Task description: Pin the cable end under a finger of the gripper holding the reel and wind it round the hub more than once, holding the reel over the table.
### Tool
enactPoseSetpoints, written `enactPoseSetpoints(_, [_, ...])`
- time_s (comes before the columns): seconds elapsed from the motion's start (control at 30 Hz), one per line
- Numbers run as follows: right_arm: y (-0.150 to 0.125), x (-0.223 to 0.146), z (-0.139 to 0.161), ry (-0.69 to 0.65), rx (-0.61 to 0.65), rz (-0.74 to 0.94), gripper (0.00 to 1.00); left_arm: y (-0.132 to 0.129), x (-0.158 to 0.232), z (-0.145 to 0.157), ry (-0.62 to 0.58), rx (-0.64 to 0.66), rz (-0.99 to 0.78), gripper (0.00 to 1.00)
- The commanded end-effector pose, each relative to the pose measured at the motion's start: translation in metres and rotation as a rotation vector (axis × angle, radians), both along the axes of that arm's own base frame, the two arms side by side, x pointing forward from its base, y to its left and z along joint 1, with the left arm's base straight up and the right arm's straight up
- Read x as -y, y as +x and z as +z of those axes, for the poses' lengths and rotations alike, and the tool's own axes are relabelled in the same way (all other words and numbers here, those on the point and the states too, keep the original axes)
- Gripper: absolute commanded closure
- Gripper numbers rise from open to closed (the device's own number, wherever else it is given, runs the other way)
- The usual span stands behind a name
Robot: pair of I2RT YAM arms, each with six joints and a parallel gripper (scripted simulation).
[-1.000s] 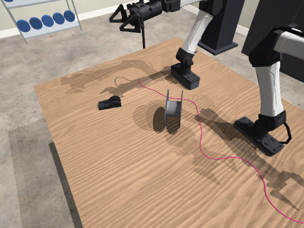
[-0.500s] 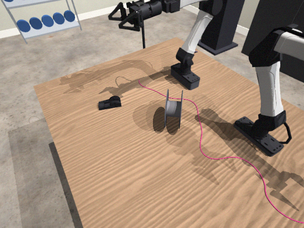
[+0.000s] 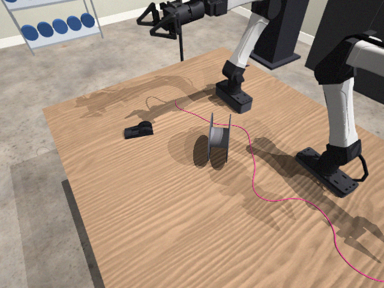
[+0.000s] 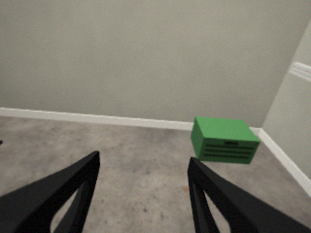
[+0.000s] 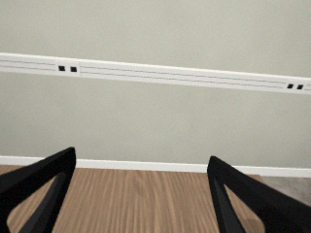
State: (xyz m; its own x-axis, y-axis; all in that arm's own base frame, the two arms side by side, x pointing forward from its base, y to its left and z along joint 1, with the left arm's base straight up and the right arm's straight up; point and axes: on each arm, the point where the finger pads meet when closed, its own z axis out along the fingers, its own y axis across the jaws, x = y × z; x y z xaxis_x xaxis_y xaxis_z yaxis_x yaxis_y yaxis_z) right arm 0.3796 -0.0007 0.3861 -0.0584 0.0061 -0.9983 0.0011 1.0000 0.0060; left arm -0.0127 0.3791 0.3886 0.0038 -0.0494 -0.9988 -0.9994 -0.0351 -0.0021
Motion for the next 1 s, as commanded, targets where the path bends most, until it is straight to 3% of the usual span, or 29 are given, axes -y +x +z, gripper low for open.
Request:
enactPoseSetpoints(0.0, [0.002,-0.001,0.011,-0.013,0.053,0.000,0.00,-0.002,-0.004,0.003,0.031,-0.008,-0.002,0.35])
enactPoseSetpoints(0.03, [0.002,-0.001,0.011,-0.013,0.053,0.000,0.00,-0.002,-0.004,0.003,0.031,-0.008,-0.002,0.35])
enactPoseSetpoints(0.23, [0.002,-0.001,0.011,-0.013,0.053,0.000,0.00,-0.002,-0.004,0.003,0.031,-0.008,-0.002,0.70])
enactPoseSetpoints(0.4, [0.002,-0.001,0.011,-0.013,0.053,0.000,0.00,0.018,-0.004,0.003,0.031,-0.007,-0.052,0.70])
enactPoseSetpoints(0.53, [0.002,-0.001,0.011,-0.013,0.053,0.000,0.00,0.065,0.000,0.003,0.032,-0.005,-0.175,0.70])
enactPoseSetpoints(0.6, [0.002,-0.001,0.011,-0.013,0.053,0.000,0.00,0.065,0.000,0.003,0.032,-0.005,-0.175,0.70])
enactPoseSetpoints(0.83, [0.002,-0.001,0.011,-0.013,0.053,0.000,0.00,0.174,0.032,0.003,0.032,0.001,-0.470,0.70])
enactPoseSetpoints(0.97, [0.002,-0.001,0.011,-0.013,0.053,0.000,0.00,0.208,0.050,0.003,0.032,0.003,-0.565,0.70])
